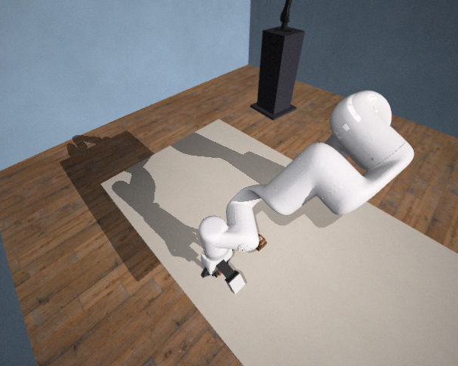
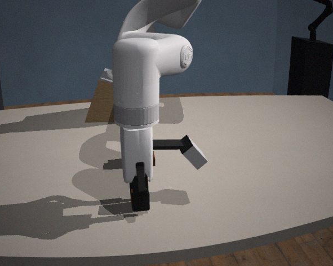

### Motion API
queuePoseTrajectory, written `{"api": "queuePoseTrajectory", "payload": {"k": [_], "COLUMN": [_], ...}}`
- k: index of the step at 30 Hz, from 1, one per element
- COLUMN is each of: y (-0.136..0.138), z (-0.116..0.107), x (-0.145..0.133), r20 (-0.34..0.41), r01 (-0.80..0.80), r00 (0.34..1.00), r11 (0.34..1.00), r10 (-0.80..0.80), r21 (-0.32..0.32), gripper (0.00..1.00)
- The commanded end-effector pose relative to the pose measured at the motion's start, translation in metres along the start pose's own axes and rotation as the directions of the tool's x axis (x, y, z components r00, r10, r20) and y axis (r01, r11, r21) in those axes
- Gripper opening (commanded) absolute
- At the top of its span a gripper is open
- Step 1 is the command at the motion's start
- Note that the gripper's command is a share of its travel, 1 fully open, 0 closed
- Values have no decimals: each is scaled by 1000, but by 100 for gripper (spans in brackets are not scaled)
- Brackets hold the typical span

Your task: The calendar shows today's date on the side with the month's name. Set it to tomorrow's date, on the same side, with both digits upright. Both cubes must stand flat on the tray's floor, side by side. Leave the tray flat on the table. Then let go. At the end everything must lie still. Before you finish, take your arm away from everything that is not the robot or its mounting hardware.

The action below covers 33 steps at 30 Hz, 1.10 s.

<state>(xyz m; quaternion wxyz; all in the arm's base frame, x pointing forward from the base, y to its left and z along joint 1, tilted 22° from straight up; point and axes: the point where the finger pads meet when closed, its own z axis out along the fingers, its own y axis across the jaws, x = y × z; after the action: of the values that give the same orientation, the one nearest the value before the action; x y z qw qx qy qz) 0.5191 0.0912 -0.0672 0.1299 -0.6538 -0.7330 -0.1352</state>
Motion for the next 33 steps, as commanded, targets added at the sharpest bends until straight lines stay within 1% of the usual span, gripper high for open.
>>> {"api": "queuePoseTrajectory", "payload": {"k": [1,8,9,33], "y": [2,2,2,2], "z": [-2,-2,-2,-2], "x": [0,0,0,0], "r20": [0,0,0,0], "r01": [1,1,1,1], "r00": [1000,1000,1000,1000], "r11": [1000,1000,1000,1000], "r10": [-1,-1,-1,-1], "r21": [-4,-4,-4,-4], "gripper": [49,49,29,29]}}
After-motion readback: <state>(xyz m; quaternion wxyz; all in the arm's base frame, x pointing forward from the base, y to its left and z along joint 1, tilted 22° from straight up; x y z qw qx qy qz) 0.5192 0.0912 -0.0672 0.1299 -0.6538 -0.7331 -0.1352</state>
